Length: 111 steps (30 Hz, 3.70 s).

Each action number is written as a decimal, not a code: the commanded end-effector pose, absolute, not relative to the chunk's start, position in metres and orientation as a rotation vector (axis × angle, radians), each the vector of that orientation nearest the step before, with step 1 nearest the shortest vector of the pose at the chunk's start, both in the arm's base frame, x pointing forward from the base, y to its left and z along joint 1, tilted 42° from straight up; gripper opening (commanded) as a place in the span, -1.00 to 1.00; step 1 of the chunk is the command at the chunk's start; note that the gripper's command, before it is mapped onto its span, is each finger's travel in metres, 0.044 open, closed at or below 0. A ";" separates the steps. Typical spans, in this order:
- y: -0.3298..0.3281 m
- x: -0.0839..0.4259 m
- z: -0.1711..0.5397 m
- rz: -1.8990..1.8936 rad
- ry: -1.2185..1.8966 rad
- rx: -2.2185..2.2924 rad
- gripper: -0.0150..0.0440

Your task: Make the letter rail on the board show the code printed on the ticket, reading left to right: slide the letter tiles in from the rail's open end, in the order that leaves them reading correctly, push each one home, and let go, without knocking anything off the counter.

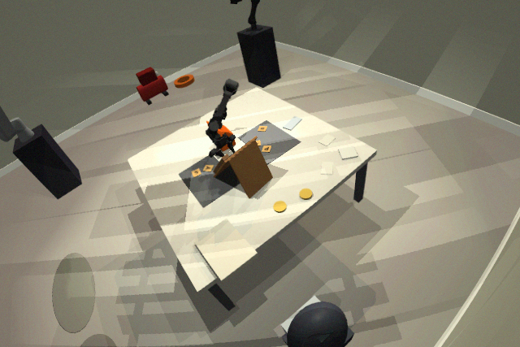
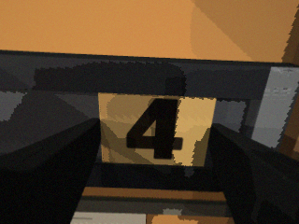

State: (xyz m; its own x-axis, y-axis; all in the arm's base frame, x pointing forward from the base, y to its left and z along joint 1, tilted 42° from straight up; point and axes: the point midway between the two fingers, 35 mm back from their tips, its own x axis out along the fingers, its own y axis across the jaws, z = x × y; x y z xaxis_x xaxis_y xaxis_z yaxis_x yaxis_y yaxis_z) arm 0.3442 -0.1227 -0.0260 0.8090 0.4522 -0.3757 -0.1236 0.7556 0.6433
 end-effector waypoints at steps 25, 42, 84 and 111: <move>-0.131 0.342 -0.030 0.335 0.548 0.643 0.49; -0.140 0.329 -0.025 0.335 0.549 0.643 0.51; -0.151 0.310 -0.019 0.330 0.554 0.646 -0.03; -0.134 0.338 -0.001 0.492 1.089 0.551 -0.49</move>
State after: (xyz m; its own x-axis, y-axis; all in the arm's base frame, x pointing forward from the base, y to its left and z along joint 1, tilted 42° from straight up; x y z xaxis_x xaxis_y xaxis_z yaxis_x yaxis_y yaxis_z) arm 0.3335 -0.1501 -0.0184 0.6256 0.5379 -0.5650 -0.0781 0.7638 0.6407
